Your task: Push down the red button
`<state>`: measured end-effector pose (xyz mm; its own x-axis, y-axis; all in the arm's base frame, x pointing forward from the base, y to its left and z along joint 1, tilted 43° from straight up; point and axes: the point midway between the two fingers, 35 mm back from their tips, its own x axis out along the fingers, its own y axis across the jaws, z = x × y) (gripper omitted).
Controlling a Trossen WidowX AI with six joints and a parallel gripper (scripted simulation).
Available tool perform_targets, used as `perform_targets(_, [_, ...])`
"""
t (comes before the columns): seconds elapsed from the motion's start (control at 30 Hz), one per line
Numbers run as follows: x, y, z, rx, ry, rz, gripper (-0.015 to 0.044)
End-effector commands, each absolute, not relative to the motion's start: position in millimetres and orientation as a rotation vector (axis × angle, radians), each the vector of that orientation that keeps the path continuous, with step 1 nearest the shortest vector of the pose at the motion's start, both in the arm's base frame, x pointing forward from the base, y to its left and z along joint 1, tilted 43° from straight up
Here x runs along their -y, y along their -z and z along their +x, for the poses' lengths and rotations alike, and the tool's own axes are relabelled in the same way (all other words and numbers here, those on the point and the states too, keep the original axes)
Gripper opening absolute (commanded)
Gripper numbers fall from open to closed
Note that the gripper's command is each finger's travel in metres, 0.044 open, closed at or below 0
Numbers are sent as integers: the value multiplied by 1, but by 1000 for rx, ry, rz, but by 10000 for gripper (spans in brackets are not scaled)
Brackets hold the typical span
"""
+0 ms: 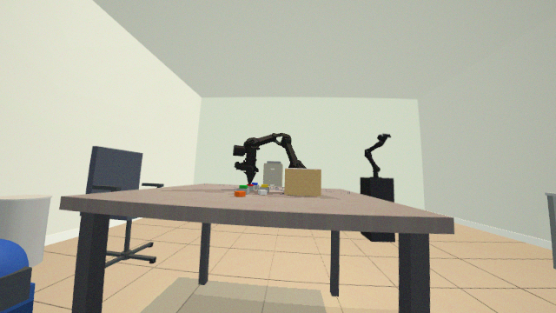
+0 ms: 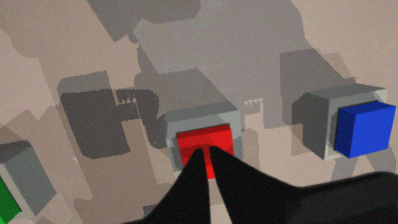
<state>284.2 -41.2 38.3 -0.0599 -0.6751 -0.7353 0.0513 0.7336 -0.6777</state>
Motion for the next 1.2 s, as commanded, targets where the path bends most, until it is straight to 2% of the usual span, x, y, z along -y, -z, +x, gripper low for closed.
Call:
perform_targets(0.0, [43,-37,282,-1537,642,-540,20])
perform_targets(0.33, [20,-61,284,-1538,641,-539,20])
perform_targets(0.43, [-3,-51,292,-1537,627,-531,99])
perform_targets(0.6, [-89,-13,301,-1541,599,-514,230])
perform_targets(0.83, [-199,52,264,-1542,620,-521,400])
perform_targets(1.17, [-208,58,258,-1541,625,-524,400])
